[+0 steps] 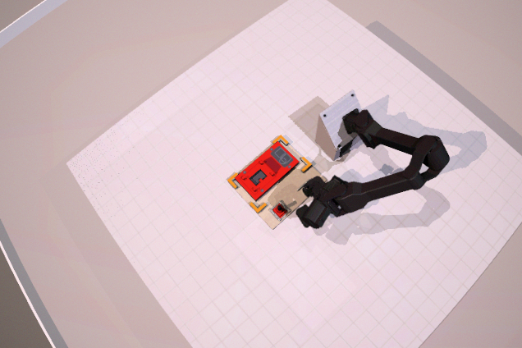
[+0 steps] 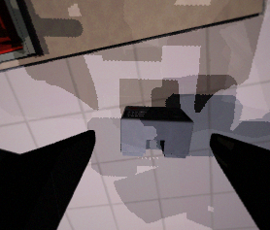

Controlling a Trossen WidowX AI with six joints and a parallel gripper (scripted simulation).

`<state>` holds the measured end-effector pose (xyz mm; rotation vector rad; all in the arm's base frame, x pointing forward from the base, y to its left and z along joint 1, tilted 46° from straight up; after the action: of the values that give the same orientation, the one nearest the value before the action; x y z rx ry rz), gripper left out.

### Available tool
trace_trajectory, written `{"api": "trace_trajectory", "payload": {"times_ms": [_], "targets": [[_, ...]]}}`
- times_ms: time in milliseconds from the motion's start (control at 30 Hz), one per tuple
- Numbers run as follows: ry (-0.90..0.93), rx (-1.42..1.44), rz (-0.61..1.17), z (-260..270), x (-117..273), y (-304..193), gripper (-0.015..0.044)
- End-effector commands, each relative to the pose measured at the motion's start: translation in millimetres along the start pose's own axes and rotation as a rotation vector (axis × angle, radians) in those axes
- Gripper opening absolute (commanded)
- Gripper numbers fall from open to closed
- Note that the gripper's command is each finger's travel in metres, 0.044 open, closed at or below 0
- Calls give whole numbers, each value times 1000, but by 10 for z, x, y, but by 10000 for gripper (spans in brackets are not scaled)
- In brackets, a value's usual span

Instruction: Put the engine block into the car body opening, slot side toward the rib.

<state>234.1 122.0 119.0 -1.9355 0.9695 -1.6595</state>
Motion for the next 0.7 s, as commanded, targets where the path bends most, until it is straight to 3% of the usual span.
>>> {"api": "trace_trajectory", "payload": {"times_ms": [0, 200, 467, 667], "targets": [[-5, -11, -8, 0, -74, 24, 440], [-5, -13, -6, -6, -139, 24, 440], [-5, -13, -6, -6, -139, 24, 230], [-5, -13, -6, -6, -139, 24, 190]]}}
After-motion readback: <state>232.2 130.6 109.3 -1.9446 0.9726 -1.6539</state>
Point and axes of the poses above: the point midway between the two fingers, 35 mm back from their tips, its own x axis back along the fingers, its own z axis across the jaws, y = z × x, the point moved 8 cm from there along x, back along the fingers, and after that the axes turned 11 degrees about -x, right-handed, at the moved point
